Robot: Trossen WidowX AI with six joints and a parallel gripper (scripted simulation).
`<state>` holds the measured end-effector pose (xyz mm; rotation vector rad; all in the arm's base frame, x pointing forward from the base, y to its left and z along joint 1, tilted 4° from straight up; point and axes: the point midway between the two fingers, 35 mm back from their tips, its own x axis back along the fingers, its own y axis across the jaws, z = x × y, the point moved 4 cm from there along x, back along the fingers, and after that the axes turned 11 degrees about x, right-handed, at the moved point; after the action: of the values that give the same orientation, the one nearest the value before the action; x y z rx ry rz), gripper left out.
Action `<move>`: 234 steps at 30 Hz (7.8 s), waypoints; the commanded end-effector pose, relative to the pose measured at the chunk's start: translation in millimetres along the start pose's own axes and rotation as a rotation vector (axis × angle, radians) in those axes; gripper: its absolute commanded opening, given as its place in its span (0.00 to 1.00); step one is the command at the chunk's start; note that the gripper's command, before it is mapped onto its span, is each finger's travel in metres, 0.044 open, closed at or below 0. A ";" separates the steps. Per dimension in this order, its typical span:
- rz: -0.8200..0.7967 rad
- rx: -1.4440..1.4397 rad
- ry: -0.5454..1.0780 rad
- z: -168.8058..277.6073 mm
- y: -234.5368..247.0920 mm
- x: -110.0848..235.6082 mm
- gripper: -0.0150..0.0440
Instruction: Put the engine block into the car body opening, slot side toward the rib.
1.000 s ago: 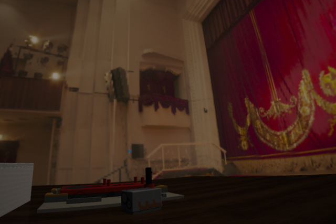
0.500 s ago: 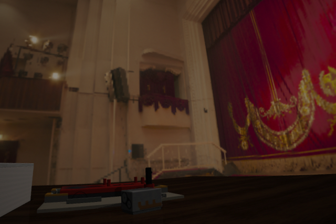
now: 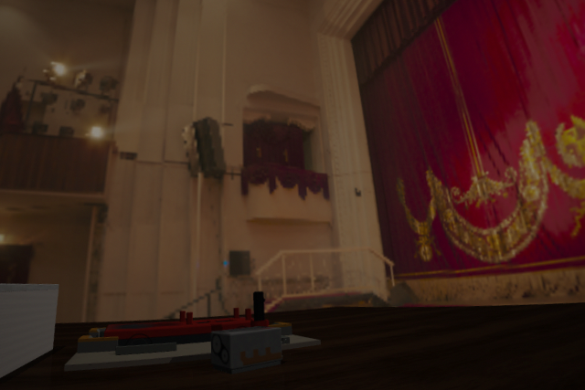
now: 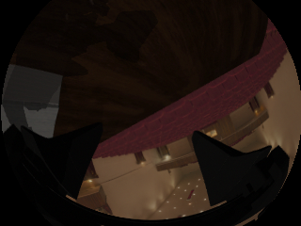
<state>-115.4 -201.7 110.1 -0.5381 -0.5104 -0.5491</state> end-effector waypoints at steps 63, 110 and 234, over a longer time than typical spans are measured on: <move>-0.948 -1.705 -0.384 -105.2 234.0 296.1 1.00; -1.074 -1.826 -0.234 -175.8 305.1 247.9 1.00; -0.332 0.006 -0.874 -75.9 342.9 301.6 0.25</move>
<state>335.6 -106.1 115.0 -0.7492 -1.4325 -0.6664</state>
